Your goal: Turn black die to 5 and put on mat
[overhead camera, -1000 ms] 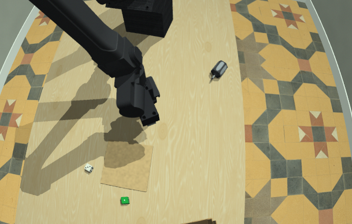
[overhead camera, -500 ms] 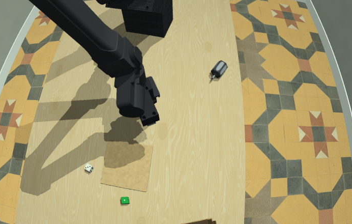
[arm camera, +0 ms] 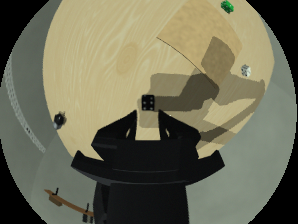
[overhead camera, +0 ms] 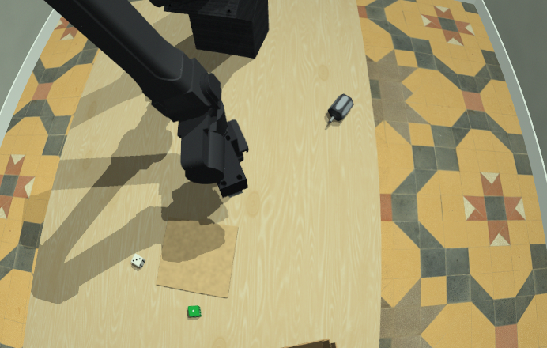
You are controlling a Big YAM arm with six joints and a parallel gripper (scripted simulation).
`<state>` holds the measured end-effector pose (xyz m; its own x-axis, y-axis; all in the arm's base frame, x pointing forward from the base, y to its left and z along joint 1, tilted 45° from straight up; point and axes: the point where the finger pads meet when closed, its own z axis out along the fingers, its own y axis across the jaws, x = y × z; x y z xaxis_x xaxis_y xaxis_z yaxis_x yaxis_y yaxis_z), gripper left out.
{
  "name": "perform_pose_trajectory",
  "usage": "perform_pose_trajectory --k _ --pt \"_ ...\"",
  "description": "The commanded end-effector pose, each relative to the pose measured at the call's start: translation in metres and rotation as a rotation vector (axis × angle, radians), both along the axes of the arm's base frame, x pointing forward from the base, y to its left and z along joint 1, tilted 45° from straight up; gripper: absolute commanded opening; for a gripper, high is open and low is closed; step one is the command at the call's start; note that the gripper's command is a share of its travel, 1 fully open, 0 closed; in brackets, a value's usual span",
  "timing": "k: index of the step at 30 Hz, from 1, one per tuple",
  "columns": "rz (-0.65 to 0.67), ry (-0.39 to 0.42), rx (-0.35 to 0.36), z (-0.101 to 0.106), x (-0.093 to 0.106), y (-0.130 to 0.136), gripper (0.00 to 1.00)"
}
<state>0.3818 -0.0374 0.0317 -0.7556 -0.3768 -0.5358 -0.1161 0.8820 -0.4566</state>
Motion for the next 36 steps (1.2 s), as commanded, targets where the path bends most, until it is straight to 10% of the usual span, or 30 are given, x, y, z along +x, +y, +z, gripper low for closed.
perform_pose_trajectory --k 1,36 --pt "0.000 -0.018 -0.004 0.0095 0.0060 -0.0032 0.34" --pt "0.000 -0.018 -0.004 0.0111 0.0082 -0.0031 0.34"
